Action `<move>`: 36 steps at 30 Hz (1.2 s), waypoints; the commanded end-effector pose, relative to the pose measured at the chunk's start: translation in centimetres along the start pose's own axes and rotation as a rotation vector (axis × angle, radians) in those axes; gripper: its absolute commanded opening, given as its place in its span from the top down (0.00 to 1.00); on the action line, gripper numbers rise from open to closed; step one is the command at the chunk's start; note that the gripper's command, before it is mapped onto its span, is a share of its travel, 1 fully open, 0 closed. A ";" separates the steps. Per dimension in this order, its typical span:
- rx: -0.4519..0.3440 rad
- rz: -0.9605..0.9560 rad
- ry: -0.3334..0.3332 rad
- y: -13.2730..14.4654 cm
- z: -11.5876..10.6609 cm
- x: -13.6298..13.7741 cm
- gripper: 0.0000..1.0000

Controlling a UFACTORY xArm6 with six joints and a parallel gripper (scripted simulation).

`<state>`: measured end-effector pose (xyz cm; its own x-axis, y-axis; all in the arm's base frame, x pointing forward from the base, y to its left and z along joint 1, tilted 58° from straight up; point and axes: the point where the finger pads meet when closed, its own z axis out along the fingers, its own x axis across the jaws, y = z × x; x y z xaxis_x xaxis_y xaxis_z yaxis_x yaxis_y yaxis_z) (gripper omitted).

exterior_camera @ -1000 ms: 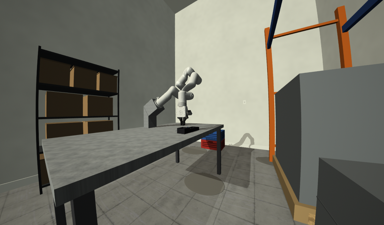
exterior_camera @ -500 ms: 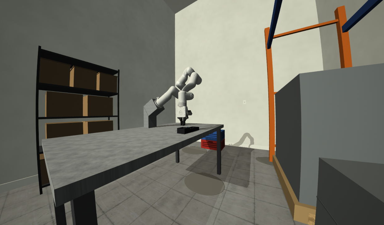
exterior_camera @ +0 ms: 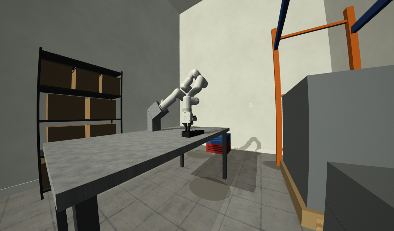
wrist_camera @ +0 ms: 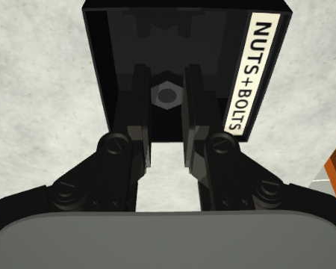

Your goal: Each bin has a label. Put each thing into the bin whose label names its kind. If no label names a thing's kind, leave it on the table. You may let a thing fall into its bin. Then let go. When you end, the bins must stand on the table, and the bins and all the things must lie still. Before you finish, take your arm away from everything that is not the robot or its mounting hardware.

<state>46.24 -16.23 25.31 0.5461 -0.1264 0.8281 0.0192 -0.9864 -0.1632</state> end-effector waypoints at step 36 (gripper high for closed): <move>-0.001 -0.001 0.003 0.1 2.7 0.1 0.70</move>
<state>48.60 -15.98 23.86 0.5449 -0.1263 0.8289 0.0191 -0.9865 -0.1628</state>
